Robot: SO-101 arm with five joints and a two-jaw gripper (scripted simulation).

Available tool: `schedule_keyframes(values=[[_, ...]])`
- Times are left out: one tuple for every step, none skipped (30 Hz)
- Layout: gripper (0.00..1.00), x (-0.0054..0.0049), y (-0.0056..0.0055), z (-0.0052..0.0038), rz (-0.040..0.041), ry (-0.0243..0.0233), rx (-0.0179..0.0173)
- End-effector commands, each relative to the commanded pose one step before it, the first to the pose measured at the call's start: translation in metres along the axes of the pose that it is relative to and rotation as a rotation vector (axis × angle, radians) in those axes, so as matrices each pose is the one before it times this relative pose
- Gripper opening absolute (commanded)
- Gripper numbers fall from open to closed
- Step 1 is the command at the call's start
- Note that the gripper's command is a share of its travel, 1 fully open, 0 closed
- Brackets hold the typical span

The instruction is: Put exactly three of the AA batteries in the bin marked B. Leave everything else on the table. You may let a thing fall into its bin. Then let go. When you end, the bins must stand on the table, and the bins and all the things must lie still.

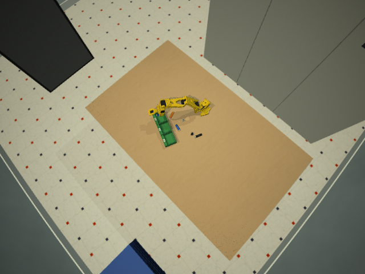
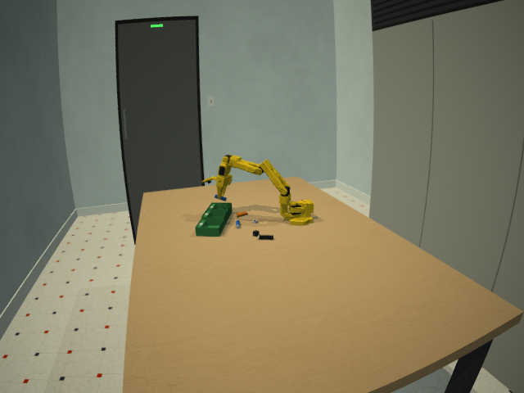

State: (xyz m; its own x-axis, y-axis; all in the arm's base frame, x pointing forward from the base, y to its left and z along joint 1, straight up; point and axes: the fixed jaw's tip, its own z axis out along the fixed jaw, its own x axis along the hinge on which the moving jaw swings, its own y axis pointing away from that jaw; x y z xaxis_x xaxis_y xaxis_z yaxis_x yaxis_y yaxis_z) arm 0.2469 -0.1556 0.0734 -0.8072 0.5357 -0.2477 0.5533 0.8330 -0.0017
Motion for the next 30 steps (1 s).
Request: schedule_keyframes(values=[[0.00, -0.00714, -0.00221, -0.008699, 0.01687, -0.06603, 0.00085], [0.00, 0.00030, 0.00000, 0.001137, 0.00000, 0.00016, 0.00000], [0.00, 0.00031, 0.00000, 0.001076, 0.00000, 0.00013, 0.00000], [0.00, 0.00030, 0.00000, 0.000998, 0.00000, 0.00009, 0.00000], [0.00, 0.00029, 0.00000, 0.000897, 0.00000, 0.00013, 0.00000], [0.00, 0.00027, 0.00000, 0.000796, 0.00000, 0.00009, 0.00000], [0.00, 0.00024, 0.00000, 0.000677, 0.00000, 0.00006, 0.00000], [0.00, 0.00020, 0.00000, 0.000559, 0.00000, 0.00006, 0.00000], [0.00, 0.00017, 0.00000, 0.000429, 0.00000, 0.00006, 0.00000], [0.00, 0.00012, 0.00000, 0.000312, 0.00000, 0.00003, 0.00000], [0.00, 0.00008, 0.00000, 0.000206, 0.00000, 0.00003, 0.00000], [0.00, 0.00005, 0.00000, 0.000117, 0.00000, 0.00000, 0.00000], [0.00, 0.00001, 0.00000, 0.000041, 0.00000, 0.00003, 0.00000], [0.00, 0.00001, 0.00000, 0.000012, 0.00000, 0.00000, 0.00000], [0.00, 0.00000, 0.00000, 0.000000, 0.00000, 0.00000, 0.00000], [0.00, 0.00000, 0.00000, 0.000000, 0.00000, 0.00000, 0.00000], [0.00, 0.00000, 0.00000, 0.000001, -0.00002, -0.00001, 0.00000], [0.00, 0.00000, 0.00000, 0.000048, 0.00000, 0.00000, 0.00000], [0.00, 0.00002, 0.00000, 0.000119, 0.00000, 0.00000, 0.00000], [0.00, 0.00003, 0.00000, 0.000208, 0.00000, 0.00000, 0.00000], [0.00, 0.00004, 0.00000, 0.000316, 0.00000, 0.00000, 0.00000], [0.00, 0.00007, 0.00000, 0.000440, 0.00000, 0.00000, 0.00000], [0.00, 0.00009, 0.00000, 0.000565, 0.00000, 0.00000, 0.00000], [0.00, 0.00011, 0.00000, 0.000690, 0.00000, 0.00000, 0.00000], [0.00, 0.00014, -0.00001, 0.000808, 0.00000, 0.00000, 0.00000], [0.00, 0.00016, 0.00000, 0.000914, 0.00000, 0.00000, 0.00000], [0.00, 0.00019, 0.00000, 0.001014, 0.00000, 0.00000, 0.00000], [0.00, 0.00021, 0.00000, 0.001091, 0.00000, 0.00000, 0.00000], [0.00, 0.00024, 0.00000, 0.001149, 0.00000, 0.00000, 0.00000], [0.00, 0.00026, 0.00000, 0.001190, 0.00000, 0.00000, 0.00000]])
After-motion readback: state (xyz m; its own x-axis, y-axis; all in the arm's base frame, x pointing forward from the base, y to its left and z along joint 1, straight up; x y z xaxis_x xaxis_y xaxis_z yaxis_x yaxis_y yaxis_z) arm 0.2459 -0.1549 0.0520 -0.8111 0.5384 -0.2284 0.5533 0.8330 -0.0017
